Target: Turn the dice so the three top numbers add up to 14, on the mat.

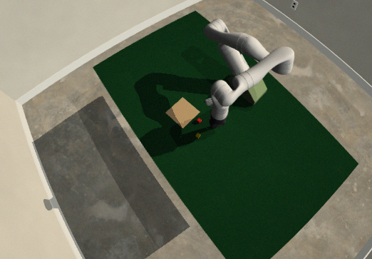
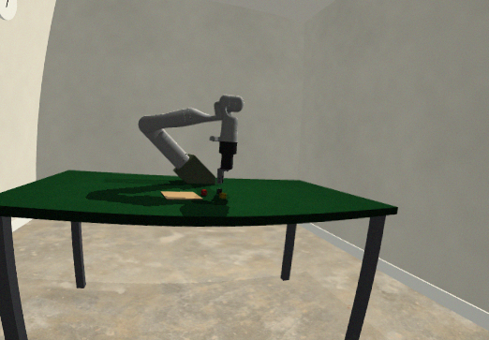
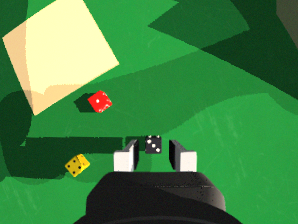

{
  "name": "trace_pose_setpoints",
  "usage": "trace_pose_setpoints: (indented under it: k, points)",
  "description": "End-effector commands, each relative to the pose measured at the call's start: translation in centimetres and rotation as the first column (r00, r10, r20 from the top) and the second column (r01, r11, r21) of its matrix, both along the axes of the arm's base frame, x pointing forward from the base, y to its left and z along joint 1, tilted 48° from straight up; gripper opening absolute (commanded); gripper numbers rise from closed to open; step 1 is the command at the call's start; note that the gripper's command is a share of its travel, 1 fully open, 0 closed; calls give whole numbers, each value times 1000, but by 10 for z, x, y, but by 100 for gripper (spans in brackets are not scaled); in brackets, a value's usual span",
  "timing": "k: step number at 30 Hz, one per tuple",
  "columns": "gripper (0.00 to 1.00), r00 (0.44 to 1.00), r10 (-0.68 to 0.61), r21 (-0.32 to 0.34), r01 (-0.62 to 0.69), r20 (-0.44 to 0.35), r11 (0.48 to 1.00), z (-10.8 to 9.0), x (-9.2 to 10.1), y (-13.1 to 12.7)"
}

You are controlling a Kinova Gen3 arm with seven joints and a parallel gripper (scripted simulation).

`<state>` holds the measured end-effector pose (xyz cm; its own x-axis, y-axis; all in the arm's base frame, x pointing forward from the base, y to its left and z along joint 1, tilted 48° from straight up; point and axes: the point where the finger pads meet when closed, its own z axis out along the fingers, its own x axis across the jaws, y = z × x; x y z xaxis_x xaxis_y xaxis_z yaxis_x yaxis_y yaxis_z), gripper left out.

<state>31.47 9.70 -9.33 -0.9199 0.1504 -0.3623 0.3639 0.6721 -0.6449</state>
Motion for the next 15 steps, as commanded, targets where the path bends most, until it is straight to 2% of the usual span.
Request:
trace_pose_setpoints:
  k: [1, 15]
  points:
    - [70, 1000, 0, -2, 0, 1, 1000, 0, 0, -1]
    - [70, 1000, 0, -2, 0, 1, 1000, -9, 2, -11]
